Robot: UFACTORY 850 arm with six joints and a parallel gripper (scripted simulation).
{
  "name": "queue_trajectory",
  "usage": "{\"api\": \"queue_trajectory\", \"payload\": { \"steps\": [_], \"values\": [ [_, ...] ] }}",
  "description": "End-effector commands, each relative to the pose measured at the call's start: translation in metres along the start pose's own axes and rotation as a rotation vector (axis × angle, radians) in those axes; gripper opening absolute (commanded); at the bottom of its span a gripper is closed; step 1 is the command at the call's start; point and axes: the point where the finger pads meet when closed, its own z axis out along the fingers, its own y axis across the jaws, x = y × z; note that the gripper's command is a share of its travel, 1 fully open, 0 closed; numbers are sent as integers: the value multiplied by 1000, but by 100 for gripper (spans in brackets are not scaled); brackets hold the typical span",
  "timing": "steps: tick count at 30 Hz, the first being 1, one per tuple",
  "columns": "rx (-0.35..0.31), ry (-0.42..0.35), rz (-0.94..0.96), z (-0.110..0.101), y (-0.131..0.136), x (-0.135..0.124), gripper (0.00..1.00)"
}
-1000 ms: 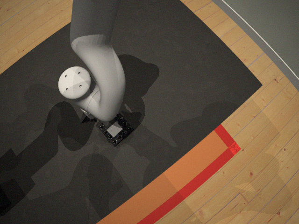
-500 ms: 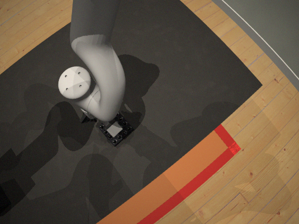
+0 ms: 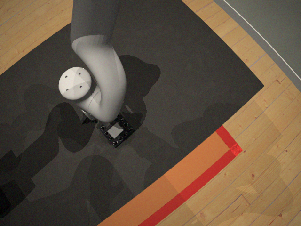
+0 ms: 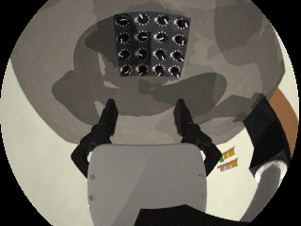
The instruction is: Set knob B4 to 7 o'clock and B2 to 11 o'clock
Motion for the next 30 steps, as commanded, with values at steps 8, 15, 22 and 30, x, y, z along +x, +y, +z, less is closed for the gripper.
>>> {"api": "queue_trajectory", "payload": {
  "steps": [8, 15, 22, 30],
  "values": [
    [0, 0, -2, 0, 0, 0, 100],
    [1, 1, -79, 0, 0, 2, 100],
    [2, 1, -239, -1, 1, 7, 100],
    [2, 3, -498, -2, 2, 14, 100]
  ]
}}
